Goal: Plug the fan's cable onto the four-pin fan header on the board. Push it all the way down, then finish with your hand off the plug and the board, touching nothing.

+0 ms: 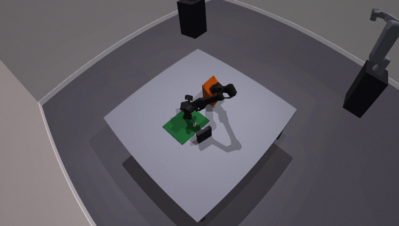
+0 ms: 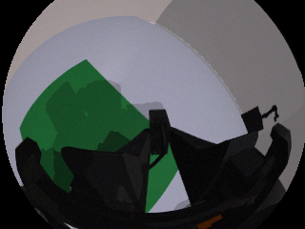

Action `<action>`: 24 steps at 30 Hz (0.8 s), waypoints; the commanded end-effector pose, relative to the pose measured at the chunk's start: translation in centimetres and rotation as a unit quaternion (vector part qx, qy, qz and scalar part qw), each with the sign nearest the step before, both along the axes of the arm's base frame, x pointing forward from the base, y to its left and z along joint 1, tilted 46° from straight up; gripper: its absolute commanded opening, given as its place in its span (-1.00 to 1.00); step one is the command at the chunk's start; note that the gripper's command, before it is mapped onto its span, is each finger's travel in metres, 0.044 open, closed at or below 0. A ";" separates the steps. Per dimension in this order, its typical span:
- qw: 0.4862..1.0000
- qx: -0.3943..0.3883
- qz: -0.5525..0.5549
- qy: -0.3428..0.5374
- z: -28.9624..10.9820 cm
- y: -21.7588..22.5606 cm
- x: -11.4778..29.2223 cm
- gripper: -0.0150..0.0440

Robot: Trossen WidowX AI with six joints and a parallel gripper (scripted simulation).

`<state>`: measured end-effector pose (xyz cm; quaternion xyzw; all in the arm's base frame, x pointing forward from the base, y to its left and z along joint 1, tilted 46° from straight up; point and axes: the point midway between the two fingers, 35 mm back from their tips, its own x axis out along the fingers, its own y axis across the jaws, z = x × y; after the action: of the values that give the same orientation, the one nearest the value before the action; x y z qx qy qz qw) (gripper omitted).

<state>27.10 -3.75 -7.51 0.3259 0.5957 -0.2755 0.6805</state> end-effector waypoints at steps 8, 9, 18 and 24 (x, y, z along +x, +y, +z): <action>0.997 -0.052 -0.026 -0.042 0.3 0.1 -0.1 -0.49; 0.997 -0.056 -0.028 -0.046 0.3 0.1 -0.1 -0.49; 0.991 -0.087 -0.048 -0.085 0.7 0.3 -0.1 -0.49; 0.986 -0.104 -0.063 -0.113 1.1 0.4 -0.1 -0.49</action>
<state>27.14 -3.34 -6.74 0.3162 0.4836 -0.3316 0.7458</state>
